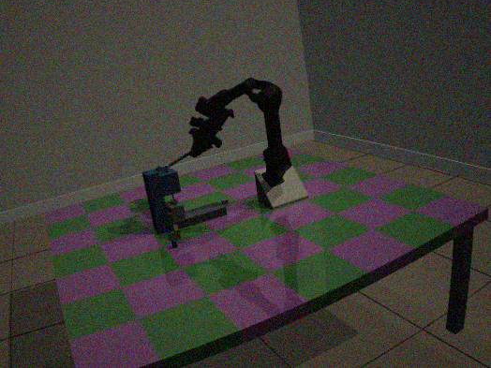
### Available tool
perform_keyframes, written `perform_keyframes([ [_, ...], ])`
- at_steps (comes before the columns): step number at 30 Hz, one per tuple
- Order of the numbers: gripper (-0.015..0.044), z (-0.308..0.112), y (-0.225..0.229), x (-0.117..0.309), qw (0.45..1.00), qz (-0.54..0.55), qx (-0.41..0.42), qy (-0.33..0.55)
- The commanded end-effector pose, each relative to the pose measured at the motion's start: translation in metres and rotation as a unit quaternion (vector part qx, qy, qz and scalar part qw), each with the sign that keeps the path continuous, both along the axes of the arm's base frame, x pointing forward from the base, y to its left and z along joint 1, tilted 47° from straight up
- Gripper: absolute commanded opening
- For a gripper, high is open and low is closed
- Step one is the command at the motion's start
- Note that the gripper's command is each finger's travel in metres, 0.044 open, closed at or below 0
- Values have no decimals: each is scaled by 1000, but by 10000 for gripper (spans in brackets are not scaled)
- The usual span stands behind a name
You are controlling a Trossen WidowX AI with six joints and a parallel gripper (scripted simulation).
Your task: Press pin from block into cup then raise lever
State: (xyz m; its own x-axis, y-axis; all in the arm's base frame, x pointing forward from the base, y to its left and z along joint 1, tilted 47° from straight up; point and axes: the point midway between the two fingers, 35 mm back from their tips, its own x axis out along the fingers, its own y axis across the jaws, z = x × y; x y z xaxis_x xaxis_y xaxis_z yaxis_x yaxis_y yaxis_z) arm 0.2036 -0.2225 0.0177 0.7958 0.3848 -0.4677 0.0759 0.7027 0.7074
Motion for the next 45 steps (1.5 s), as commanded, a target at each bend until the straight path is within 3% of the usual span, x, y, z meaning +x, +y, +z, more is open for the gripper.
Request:
perform_keyframes([
  [1,0,-8,8,-2,1000,8,4,15],
  [45,0,-24,24,-2,1000,8,4,15],
])
